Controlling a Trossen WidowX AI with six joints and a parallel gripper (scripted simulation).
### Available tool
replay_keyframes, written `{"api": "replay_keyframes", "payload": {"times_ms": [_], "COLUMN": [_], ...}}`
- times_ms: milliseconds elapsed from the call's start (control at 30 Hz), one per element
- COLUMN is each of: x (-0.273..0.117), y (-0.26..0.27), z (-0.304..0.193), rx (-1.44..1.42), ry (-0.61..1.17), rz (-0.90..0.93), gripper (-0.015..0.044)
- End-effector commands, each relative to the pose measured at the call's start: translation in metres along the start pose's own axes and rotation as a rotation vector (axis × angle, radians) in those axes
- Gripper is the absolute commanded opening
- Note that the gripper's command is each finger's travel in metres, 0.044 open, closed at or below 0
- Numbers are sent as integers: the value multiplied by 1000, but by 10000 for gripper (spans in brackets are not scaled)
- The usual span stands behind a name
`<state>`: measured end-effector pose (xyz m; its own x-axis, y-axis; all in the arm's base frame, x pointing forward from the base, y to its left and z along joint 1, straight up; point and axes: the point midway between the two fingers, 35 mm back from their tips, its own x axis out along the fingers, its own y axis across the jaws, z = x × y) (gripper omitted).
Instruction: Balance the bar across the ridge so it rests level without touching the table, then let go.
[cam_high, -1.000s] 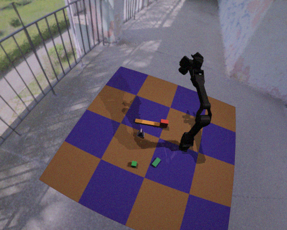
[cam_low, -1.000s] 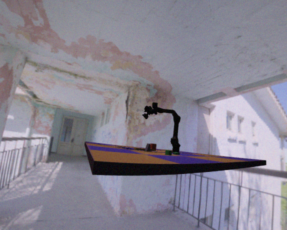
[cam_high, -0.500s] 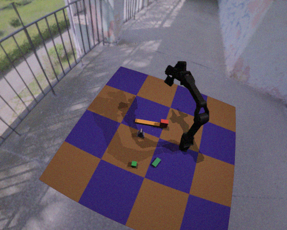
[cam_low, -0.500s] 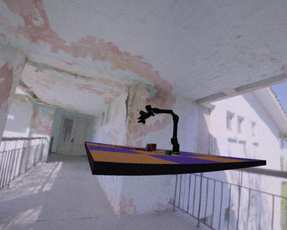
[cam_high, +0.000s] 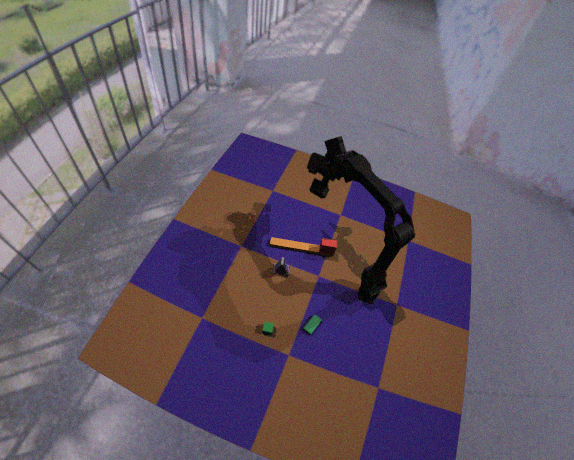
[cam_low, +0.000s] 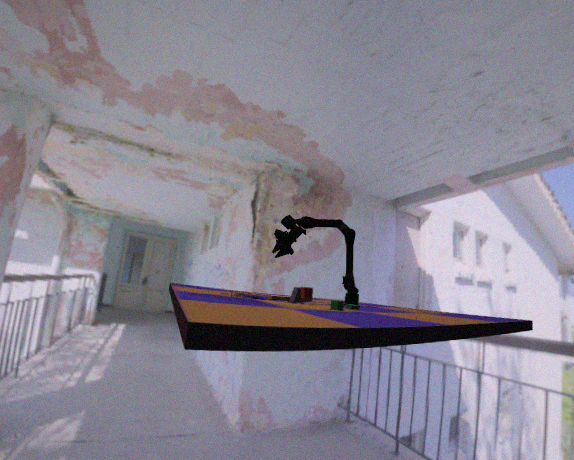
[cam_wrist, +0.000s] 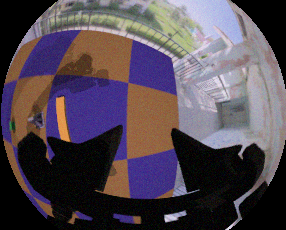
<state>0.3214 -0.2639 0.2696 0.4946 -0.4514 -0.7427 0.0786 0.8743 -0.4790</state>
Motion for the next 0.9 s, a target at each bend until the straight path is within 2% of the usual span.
{"api": "replay_keyframes", "payload": {"times_ms": [0,300,633,867], "x": [6,4,-16,-20], "y": [35,110,181,191], "z": [-1,-13,-37,-41], "rx": [-11,-65,-145,-158], "ry": [47,199,405,438], "rz": [104,325,527,552], "gripper": [315,315,315,315]}}
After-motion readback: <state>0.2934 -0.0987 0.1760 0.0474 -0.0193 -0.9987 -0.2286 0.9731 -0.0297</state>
